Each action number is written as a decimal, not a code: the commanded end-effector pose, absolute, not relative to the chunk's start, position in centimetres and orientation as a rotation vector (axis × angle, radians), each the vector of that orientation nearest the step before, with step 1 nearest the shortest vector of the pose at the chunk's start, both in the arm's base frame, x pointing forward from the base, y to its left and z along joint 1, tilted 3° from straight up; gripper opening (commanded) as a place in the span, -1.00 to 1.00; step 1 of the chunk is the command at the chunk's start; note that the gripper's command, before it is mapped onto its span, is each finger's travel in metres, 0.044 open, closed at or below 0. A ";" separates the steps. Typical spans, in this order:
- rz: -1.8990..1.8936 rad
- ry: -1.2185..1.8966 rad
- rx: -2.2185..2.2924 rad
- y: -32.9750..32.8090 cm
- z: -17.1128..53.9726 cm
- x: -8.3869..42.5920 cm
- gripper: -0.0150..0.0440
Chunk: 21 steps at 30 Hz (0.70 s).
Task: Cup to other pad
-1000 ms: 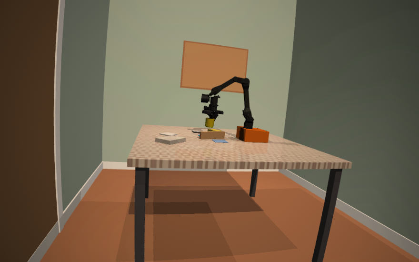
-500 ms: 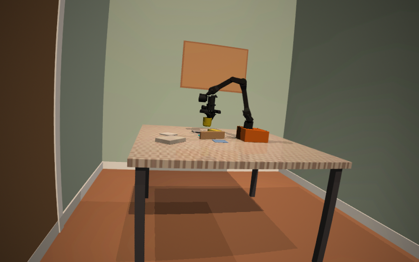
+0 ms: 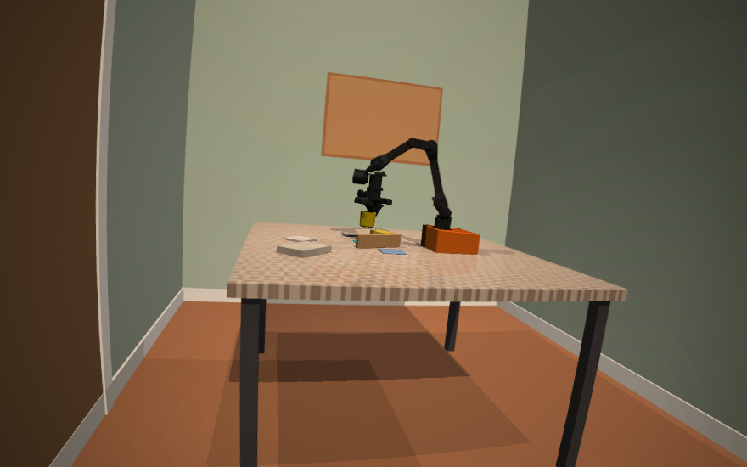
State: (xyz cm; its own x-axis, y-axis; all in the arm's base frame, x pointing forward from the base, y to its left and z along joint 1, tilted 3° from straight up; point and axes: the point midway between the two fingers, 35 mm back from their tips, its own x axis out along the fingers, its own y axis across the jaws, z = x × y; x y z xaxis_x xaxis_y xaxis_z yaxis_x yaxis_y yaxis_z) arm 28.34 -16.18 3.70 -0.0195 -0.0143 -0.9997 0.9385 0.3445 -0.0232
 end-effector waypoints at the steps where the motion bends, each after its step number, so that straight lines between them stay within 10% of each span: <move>1: -0.968 1.373 0.923 -16.2 2.6 28.1 -0.49; 21: -0.968 1.373 0.923 -16.3 -1.4 28.0 -0.49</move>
State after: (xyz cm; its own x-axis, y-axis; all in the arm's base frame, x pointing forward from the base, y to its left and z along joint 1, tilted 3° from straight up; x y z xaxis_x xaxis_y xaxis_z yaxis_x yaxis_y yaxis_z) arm 28.31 -16.32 -0.54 -0.0213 -0.0133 -0.9997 0.9384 0.3446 -0.0245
